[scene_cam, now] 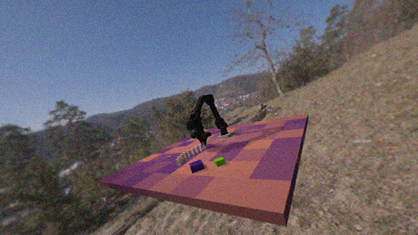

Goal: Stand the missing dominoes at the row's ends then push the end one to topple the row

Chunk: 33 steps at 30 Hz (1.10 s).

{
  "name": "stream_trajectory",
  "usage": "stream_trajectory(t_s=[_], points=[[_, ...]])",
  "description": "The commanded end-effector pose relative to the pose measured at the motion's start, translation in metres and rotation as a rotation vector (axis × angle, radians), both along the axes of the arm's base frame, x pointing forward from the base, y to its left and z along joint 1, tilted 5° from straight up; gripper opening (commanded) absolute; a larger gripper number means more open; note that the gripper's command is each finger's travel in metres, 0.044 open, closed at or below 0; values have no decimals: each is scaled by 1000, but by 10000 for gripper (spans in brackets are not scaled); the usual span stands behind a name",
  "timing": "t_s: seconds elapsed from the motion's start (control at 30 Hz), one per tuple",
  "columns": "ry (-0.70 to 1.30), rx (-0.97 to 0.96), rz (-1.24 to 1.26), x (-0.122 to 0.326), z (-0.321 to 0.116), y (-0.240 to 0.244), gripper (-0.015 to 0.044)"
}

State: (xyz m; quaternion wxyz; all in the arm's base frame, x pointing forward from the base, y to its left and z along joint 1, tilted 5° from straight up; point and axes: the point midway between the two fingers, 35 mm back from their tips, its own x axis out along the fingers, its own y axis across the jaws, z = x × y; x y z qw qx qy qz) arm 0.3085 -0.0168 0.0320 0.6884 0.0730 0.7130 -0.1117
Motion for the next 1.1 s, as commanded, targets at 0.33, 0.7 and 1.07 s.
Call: stream_trajectory(t_s=[0.33, 0.7, 1.07], points=[[-2, 3, 4, 0, 0, 0, 370], [-18, 11, 11, 13, 61, 4, 440], [3, 4, 64, 4, 129, 7, 387]])
